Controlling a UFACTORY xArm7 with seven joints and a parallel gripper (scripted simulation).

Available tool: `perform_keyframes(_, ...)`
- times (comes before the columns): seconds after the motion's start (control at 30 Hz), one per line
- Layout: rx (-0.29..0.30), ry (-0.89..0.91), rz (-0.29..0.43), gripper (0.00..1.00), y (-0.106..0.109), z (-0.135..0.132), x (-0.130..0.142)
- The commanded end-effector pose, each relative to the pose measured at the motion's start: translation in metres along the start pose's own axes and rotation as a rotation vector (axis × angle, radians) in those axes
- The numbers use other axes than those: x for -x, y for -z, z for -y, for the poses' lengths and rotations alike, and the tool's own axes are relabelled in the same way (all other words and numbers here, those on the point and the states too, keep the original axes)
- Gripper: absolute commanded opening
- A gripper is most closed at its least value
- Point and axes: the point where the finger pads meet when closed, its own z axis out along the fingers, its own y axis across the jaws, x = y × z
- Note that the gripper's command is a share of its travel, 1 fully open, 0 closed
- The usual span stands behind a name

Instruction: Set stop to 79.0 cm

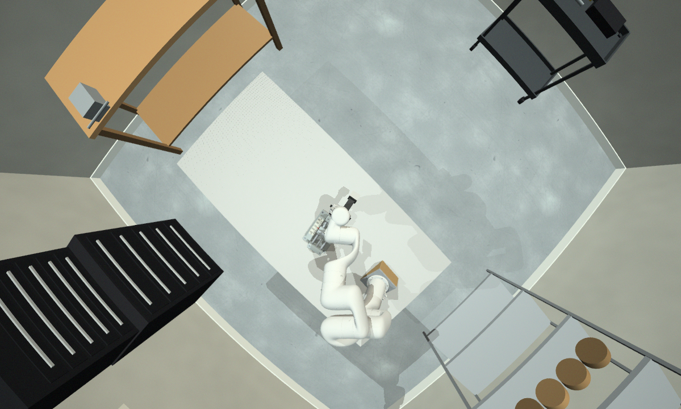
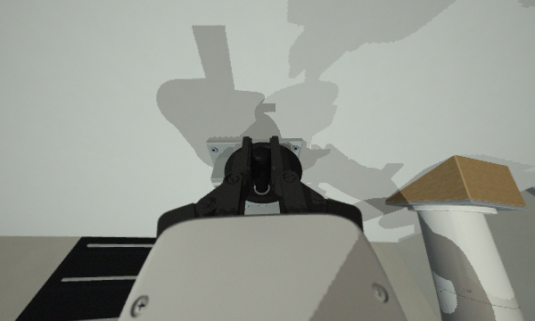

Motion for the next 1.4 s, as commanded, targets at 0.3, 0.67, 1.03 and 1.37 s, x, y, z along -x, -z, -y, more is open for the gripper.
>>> perform_keyframes(0.3,-0.002,-0.001,-0.003,0.06,-0.001,-0.015,-0.001)
perform_keyframes(0.67,-0.002,-0.001,-0.003,0.06,-0.008,-0.025,-0.001)
perform_keyframes(1.03,-0.002,-0.001,-0.003,0.06,-0.019,-0.032,-0.001)
perform_keyframes(1.37,-0.002,-0.001,-0.003,0.06,-0.029,-0.034,-0.001)
